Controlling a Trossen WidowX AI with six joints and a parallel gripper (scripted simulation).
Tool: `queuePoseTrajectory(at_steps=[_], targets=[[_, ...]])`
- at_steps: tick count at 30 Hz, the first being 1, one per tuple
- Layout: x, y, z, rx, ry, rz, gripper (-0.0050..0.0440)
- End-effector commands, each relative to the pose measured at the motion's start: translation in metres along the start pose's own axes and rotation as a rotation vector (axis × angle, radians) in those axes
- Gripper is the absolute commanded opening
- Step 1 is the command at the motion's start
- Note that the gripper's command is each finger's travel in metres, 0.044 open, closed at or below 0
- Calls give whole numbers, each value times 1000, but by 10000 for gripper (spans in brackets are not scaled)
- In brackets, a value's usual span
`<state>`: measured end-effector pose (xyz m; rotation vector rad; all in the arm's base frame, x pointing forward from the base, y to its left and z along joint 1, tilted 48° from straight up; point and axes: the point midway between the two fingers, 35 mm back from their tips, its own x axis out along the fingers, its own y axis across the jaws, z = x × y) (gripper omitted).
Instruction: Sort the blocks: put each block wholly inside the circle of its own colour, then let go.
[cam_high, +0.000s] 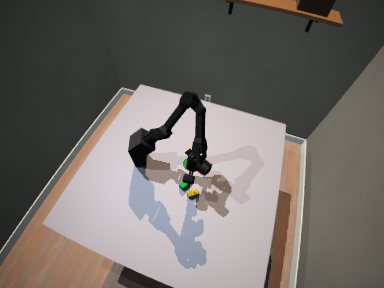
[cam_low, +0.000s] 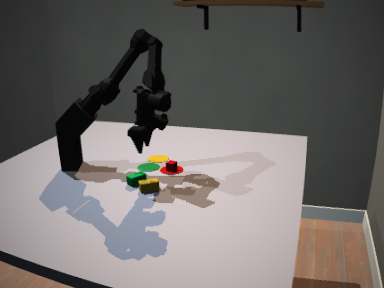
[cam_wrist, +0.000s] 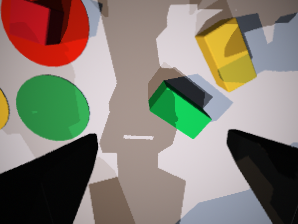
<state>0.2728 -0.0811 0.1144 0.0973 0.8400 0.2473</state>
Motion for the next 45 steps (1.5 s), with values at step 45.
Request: queuePoseTrajectory(at_steps=[45], targets=[[92,-31,-19,648,-63,40,400]])
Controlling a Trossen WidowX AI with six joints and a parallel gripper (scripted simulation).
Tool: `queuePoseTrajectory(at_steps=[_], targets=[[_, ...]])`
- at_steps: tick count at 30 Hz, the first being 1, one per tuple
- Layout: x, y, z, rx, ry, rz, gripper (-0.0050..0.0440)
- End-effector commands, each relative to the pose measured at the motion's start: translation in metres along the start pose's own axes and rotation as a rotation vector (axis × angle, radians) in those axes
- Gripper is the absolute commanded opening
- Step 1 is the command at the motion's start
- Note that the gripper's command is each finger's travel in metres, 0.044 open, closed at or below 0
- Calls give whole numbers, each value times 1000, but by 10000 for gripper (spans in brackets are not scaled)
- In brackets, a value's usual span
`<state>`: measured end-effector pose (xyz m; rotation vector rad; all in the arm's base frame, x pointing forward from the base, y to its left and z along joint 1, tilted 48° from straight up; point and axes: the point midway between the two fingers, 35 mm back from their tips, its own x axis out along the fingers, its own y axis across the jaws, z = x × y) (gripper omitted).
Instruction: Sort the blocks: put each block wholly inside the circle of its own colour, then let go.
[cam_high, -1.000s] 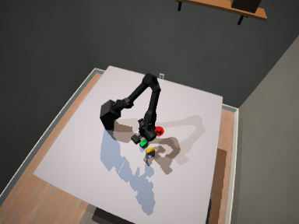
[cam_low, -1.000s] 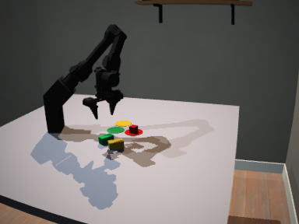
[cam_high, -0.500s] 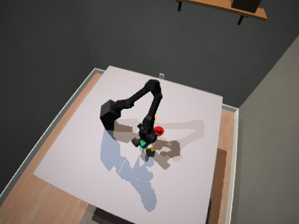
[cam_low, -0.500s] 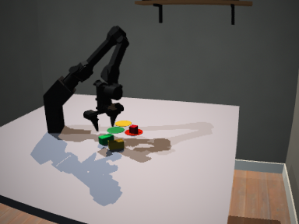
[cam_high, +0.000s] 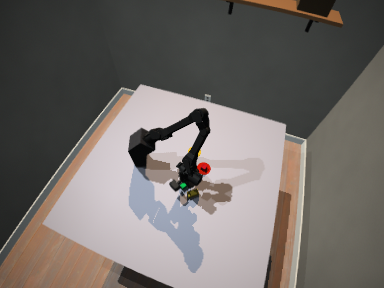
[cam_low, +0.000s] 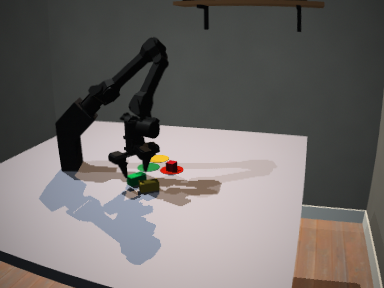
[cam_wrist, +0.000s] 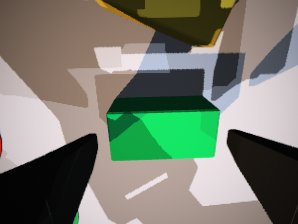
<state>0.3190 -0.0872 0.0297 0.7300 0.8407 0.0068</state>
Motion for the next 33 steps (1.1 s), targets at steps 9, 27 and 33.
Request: queuePoseTrajectory(at_steps=[9,27,33], targets=[[15,1,5,-6,-16,-2,400],[12,2,5,-11,-21,1,276],[5,3,9,-20,-29,4,270]])
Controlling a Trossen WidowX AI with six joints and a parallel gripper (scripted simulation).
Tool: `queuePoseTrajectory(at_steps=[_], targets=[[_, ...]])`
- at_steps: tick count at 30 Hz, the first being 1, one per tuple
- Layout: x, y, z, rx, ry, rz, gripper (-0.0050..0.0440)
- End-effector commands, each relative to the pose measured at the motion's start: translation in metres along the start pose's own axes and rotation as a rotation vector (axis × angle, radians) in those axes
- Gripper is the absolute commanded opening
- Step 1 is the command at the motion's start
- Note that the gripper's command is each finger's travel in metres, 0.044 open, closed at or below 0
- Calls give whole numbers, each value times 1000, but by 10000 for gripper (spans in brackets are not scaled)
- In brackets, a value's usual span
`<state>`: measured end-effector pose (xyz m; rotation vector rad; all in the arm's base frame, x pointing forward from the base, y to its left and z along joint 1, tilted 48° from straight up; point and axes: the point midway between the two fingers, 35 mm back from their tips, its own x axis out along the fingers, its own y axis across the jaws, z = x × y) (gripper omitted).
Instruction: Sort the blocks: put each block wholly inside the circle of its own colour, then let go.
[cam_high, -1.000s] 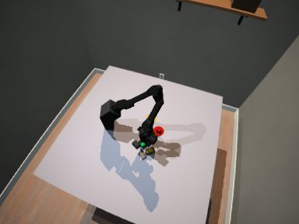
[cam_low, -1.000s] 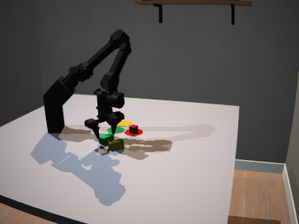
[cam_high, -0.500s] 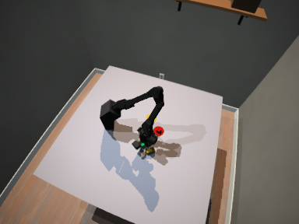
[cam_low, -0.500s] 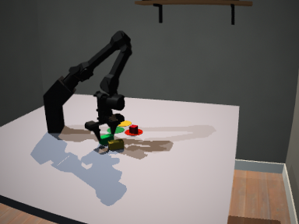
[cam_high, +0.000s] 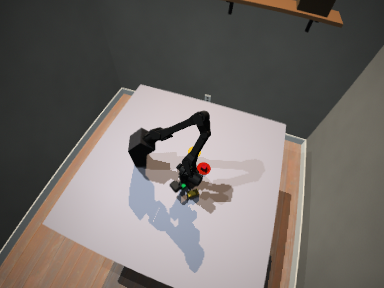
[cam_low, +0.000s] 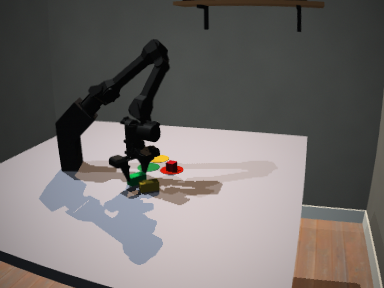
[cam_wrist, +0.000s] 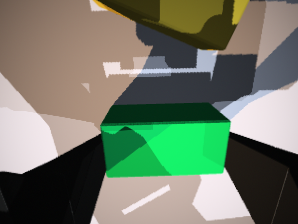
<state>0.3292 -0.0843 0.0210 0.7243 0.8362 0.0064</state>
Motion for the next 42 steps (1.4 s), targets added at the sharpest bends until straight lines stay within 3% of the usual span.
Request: queuePoseTrajectory(at_steps=[1,31,42], targets=[[-11,3,9,-16,-25,4,270],[-103,2,8,-19,-25,-2,270],[-110,6,1,-9,-13,-4,270]])
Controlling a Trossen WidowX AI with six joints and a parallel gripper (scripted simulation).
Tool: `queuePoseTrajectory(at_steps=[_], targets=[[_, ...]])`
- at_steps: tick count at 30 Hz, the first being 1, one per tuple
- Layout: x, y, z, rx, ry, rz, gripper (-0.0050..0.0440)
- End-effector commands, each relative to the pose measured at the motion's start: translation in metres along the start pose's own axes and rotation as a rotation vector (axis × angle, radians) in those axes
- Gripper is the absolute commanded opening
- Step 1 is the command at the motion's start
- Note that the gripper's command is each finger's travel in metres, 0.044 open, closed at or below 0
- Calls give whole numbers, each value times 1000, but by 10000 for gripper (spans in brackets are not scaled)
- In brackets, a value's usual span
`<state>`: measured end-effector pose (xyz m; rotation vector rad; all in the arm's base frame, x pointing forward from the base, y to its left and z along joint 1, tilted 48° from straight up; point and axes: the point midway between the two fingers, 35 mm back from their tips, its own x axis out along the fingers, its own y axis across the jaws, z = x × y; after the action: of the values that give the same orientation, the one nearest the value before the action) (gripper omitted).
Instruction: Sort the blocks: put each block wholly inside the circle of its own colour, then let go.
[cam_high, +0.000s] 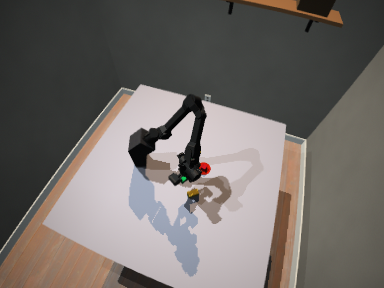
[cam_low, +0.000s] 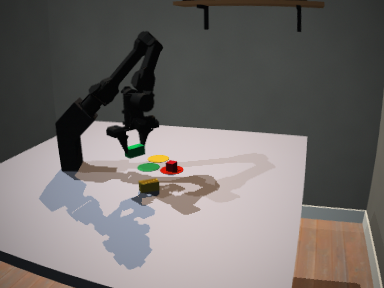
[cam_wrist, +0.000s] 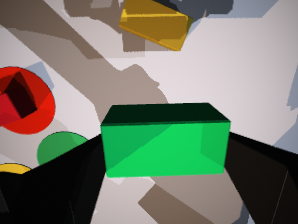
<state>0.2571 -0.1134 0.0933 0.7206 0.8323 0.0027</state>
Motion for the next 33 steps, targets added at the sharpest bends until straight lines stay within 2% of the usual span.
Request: queuePoseTrajectory(at_steps=[1,33], targets=[[-2,6,-1,-5,-2,-4,270],[32,75,-49,-26,33,-46,270]])
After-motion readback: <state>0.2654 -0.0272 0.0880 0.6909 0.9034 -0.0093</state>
